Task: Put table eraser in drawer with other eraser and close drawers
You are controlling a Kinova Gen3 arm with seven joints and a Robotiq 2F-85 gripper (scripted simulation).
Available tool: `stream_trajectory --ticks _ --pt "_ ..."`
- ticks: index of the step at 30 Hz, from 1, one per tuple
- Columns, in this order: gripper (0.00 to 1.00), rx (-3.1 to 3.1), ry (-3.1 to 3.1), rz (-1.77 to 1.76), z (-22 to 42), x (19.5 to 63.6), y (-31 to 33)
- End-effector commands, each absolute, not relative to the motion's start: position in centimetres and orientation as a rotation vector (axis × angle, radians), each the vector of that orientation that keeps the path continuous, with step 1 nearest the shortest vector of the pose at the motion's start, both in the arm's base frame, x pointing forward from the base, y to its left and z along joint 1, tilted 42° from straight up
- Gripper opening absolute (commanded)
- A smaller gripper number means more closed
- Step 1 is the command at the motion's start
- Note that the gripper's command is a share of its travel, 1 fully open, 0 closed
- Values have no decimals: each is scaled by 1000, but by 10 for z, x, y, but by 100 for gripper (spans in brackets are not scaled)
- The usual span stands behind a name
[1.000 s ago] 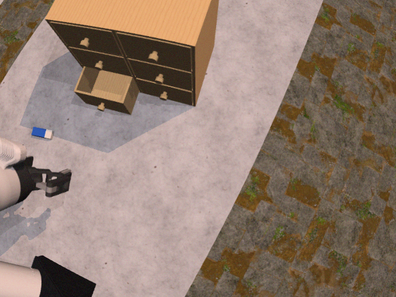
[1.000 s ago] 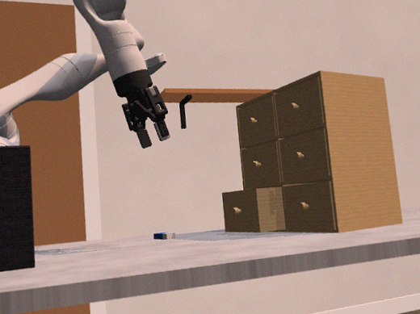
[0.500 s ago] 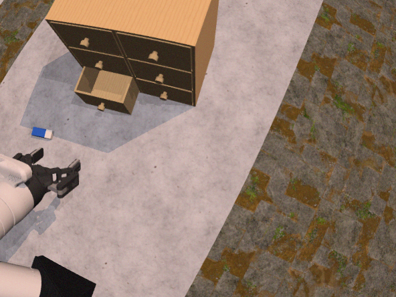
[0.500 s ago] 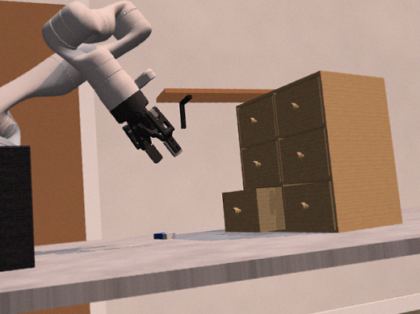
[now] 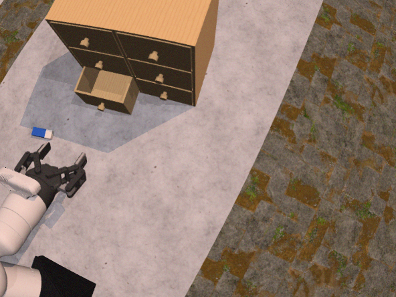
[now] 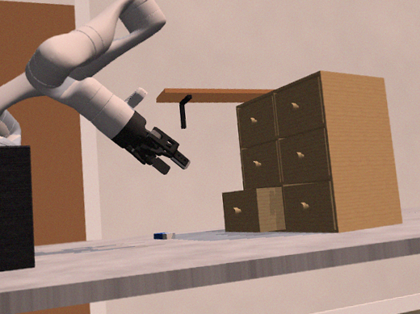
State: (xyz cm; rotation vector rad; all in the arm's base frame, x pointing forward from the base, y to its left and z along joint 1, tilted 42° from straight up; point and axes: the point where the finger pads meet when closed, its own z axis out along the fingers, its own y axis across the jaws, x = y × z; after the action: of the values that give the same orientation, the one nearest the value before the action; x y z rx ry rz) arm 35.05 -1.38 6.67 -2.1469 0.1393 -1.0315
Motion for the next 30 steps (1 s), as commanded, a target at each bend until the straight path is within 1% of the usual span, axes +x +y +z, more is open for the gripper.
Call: stream_trajectory --ticks 1,10,22,23,30 --pt "100 -2127 192 -1078 57 349 -14" --pt "100 -2085 224 -1172 54 356 -8" --pt "100 -2076 231 -1193 52 357 -7" --pt "0 -2076 231 -1193 52 357 -7" --pt "0 -2076 231 -1193 52 357 -7"
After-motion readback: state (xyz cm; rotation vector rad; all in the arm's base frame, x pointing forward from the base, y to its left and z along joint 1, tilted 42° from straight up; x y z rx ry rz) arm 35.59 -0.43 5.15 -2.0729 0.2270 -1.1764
